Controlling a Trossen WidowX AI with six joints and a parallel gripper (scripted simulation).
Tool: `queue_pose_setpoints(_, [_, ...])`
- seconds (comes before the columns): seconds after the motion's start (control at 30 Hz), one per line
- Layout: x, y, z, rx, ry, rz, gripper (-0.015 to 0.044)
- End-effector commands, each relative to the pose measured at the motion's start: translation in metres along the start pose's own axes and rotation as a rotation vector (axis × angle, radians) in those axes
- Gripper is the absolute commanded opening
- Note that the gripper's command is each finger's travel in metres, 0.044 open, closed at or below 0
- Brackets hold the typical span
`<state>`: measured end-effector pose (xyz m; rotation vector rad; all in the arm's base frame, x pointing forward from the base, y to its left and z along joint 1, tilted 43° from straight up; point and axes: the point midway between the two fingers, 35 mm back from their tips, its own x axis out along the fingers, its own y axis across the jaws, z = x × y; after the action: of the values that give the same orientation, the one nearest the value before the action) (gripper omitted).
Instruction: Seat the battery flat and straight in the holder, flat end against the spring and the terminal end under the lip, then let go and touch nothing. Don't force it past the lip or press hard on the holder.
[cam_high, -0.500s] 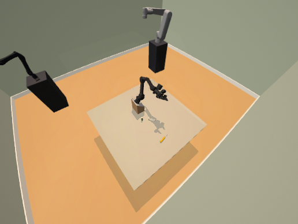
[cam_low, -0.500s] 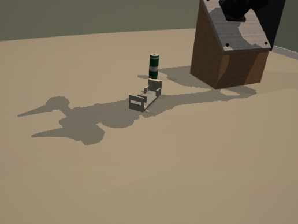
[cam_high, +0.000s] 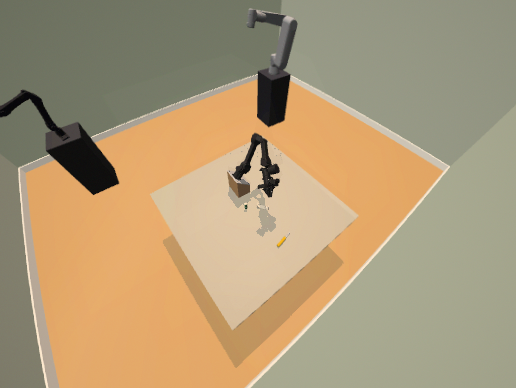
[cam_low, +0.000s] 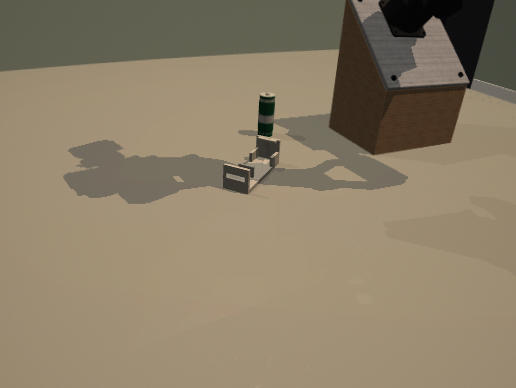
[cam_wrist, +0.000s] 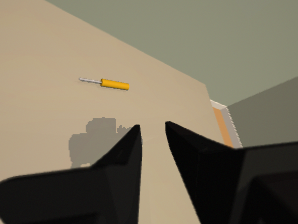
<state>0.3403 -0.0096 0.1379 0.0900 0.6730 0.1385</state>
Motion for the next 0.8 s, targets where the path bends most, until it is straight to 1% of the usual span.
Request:
queue_pose_setpoints(0.0, [0.024,-0.006,-0.075,0.131,0.32,0.105,0.0])
queue_pose_setpoints(0.17, [0.021,0.002,-0.154,0.373,0.666,0.258,0.0])
queue_pose_setpoints(0.3, [0.006,0.016,-0.195,0.603,0.88,0.381,0.0])
queue_pose_setpoints(0.37, [0.003,0.019,-0.2,0.644,0.911,0.402,0.0])
queue_pose_setpoints(0.77, [0.006,0.022,-0.203,0.644,0.911,0.4,0.0])
